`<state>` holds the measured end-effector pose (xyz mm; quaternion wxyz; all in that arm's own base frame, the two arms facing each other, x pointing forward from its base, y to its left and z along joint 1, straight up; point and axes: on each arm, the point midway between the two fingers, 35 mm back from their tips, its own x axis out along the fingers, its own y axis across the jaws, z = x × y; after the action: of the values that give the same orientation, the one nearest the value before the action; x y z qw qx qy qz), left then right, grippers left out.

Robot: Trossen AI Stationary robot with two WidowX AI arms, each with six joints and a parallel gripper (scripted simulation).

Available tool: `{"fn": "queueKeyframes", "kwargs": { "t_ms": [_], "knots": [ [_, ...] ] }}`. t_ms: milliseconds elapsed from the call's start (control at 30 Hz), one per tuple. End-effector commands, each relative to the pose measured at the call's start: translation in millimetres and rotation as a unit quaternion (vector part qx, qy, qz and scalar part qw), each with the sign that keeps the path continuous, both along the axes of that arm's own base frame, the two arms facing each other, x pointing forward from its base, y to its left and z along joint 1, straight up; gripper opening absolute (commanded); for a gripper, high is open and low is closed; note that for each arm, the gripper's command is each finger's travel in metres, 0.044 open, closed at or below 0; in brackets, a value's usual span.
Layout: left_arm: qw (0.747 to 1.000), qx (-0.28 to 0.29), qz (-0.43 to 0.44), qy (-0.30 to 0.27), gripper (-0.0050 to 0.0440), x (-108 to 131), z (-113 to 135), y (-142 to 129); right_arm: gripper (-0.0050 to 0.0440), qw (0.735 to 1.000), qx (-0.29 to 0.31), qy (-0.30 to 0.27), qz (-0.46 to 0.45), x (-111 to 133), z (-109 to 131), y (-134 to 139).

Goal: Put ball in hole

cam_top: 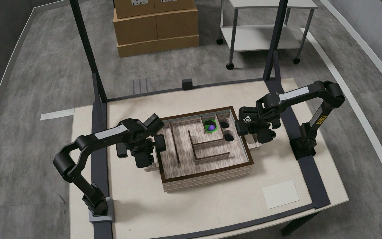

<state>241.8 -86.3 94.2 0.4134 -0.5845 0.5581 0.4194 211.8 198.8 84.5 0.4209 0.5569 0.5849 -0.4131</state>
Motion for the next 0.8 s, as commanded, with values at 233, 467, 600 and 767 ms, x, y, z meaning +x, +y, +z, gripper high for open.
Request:
{"fn": "queueKeyframes", "kwargs": {
  "t_ms": [233,467,600,767],
  "knots": [
    [1.0,-0.007,-0.006,-0.007,-0.005,3.0,6.0,-6.3,-0.005,1.0,0.014,-0.016,0.005,-3.0,0.2,7.6],
    [1.0,-0.008,-0.007,-0.01,0.0175,2.5,7.3,-6.7,-0.005,1.0,0.019,-0.022,0.006,0.4,4.4,10.9],
    [1.0,-0.006,-0.007,-0.008,0.0175,3.0,5.5,-6.4,-0.005,1.0,0.02,-0.023,0.008,0.8,4.5,11.2],
    [1.0,-0.006,-0.005,-0.002,0.0175,0.4,2.2,-5.2,-0.005,0.999,0.021,-0.025,0.008,1.4,4.7,11.6]
  ]
}}
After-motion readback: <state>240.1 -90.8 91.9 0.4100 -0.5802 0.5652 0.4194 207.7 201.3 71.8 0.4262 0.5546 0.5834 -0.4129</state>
